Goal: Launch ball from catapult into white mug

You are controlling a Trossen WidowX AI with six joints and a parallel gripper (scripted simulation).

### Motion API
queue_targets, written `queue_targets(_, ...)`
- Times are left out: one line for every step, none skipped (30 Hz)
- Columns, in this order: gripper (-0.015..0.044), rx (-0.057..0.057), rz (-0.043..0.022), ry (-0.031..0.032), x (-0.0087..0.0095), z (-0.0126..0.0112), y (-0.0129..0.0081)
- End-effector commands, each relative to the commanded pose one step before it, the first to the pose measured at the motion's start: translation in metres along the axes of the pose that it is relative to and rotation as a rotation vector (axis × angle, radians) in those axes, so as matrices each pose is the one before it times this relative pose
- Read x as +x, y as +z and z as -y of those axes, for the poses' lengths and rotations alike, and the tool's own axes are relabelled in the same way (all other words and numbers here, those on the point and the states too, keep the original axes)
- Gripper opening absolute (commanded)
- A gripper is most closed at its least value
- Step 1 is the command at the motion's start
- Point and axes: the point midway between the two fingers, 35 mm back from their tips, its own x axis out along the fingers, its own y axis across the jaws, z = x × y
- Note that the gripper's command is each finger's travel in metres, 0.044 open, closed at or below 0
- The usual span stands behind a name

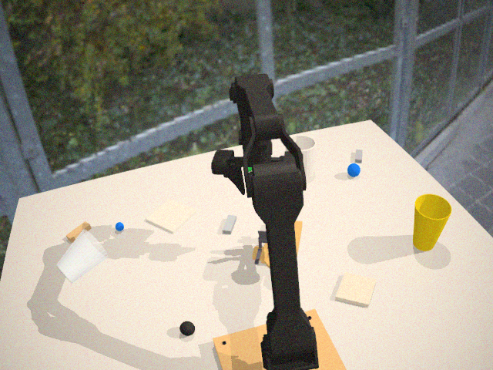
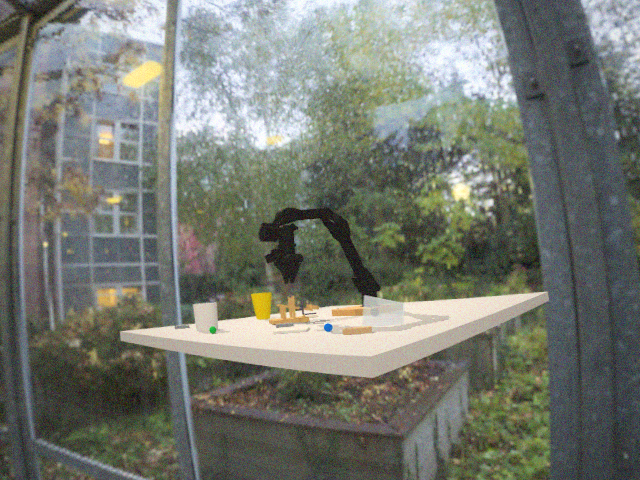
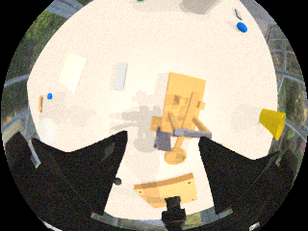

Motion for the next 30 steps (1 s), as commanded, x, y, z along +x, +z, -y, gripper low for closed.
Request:
queue_targets(0.03, -0.0919, -0.01575, 0.00475, 0.01108, -0.05298, -0.0451)
queue_targets(0.03, -0.021, -0.00204, 0.00124, 0.00321, -0.01206, -0.01158)
queue_targets(0.03, -0.0193, -0.00157, 0.00095, 0.00325, -0.01124, -0.01136)
queue_targets(0.03, -0.0193, -0.00159, 0.00088, 0.00343, -0.01069, -0.01166)
queue_targets(0.03, -0.0193, -0.00161, 0.00081, 0.00361, -0.01012, -0.01193)
queue_targets(0.03, -0.0193, -0.00163, 0.00074, 0.00378, -0.00954, -0.01217)
queue_targets(0.03, -0.0193, -0.00165, 0.00067, 0.00395, -0.00895, -0.01239)
queue_targets(0.03, -0.0193, -0.00166, 0.0006, 0.00412, -0.00836, -0.01258)
queue_targets(0.03, -0.0193, -0.00167, 0.00053, 0.00429, -0.00775, -0.01274)
queue_targets(0.03, -0.0193, -0.00168, 0.00045, 0.00446, -0.00714, -0.01288)
queue_targets(0.03, -0.0193, -0.00168, 0.00038, 0.00463, -0.00653, -0.01299)
queue_targets(0.03, -0.0193, -0.00169, 0.00031, 0.00479, -0.00591, -0.01307)
queue_targets(0.03, -0.0192, -0.00168, 0.00023, 0.00493, -0.00527, -0.01306)
queue_targets(0.03, -0.0193, -0.00168, 0.00016, 0.00511, -0.00468, -0.01315)
queue_targets(0.03, -0.0193, -0.00167, 0.00009, 0.00527, -0.00406, -0.01315)
queue_targets(0.03, -0.0193, -0.00166, 0.00002, 0.00543, -0.00344, -0.01312)
queue_targets(0.03, -0.0192, -0.00164, -0.00006, 0.00555, -0.00282, -0.013)
queue_targets(0.03, -0.0152, -0.00129, -0.0001, 0.0045, -0.00182, -0.01023)
queue_targets(0.03, -0.0091, -0.00077, -0.00008, 0.00274, -0.00093, -0.0061)
queue_targets(0.03, -0.003, -0.00026, -0.00003, 0.00092, -0.00029, -0.00203)
queue_targets(0.03, 0.0, 0.0, 0.0, 0.0, 0.0, 0.0)
queue_targets(0.03, 0.0, 0.0, 0.0, 0.0, 0.0, 0.0)
queue_targets(0.03, 0.0, 0.00005, 0.00016, -0.00004, -0.00202, 0.00086)
queue_targets(0.03, 0.0, 0.00005, 0.00016, -0.00002, -0.00203, 0.00084)
queue_targets(0.03, 0.0, 0.0, 0.0, 0.0, 0.0, 0.0)
queue_targets(0.03, 0.0, 0.00001, 0.00001, -0.00003, -0.00018, 0.00011)
queue_targets(0.03, 0.0, 0.0, 0.0, 0.00121, -0.00002, 0.00003)
queue_targets(0.03, 0.0, -0.00001, 0.0, 0.00363, -0.00004, 0.00005)
queue_targets(0.03, 0.0, -0.00002, -0.00001, 0.00542, 0.0, -0.00001)
queue_targets(0.03, 0.0, -0.00002, -0.00001, 0.0036, 0.00005, -0.00006)
